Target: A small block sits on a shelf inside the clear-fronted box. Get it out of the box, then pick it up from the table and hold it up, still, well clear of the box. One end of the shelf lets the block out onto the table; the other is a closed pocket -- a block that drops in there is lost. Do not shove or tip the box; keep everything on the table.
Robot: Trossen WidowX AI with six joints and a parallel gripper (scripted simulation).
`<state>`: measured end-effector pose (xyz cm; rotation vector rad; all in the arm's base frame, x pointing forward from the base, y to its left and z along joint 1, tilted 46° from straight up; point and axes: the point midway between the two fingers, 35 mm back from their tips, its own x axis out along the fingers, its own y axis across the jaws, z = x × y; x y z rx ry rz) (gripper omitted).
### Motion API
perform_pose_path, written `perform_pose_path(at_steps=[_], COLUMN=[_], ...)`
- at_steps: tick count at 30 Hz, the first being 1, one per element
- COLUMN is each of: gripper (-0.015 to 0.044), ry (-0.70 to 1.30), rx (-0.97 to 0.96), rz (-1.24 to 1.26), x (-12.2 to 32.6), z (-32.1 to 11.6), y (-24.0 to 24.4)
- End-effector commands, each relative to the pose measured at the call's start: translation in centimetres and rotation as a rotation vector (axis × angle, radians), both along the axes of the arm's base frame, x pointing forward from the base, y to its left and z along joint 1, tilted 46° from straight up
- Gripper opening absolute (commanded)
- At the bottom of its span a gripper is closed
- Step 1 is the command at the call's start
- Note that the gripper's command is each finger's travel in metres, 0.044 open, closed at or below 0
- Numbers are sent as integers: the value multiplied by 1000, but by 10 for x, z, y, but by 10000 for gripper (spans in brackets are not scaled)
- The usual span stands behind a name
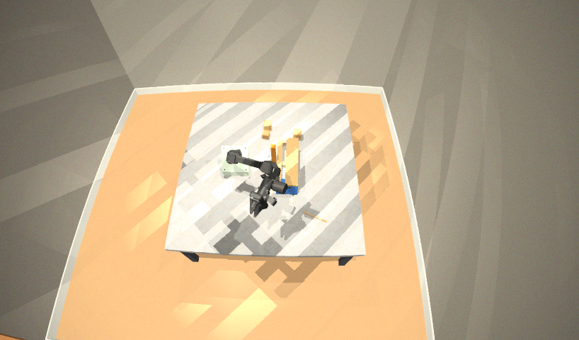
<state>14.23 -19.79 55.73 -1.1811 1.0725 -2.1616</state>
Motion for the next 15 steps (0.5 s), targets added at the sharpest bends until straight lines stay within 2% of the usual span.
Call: perform_pose_path(at_steps=[1, 9, 15], gripper=[400, 400, 400], ry=[-5, -176, -270], rx=[-5, -228, -410], rz=[-5, -224, -418], x=[-3, -111, -188], z=[1, 27, 38], y=[1, 41, 99])
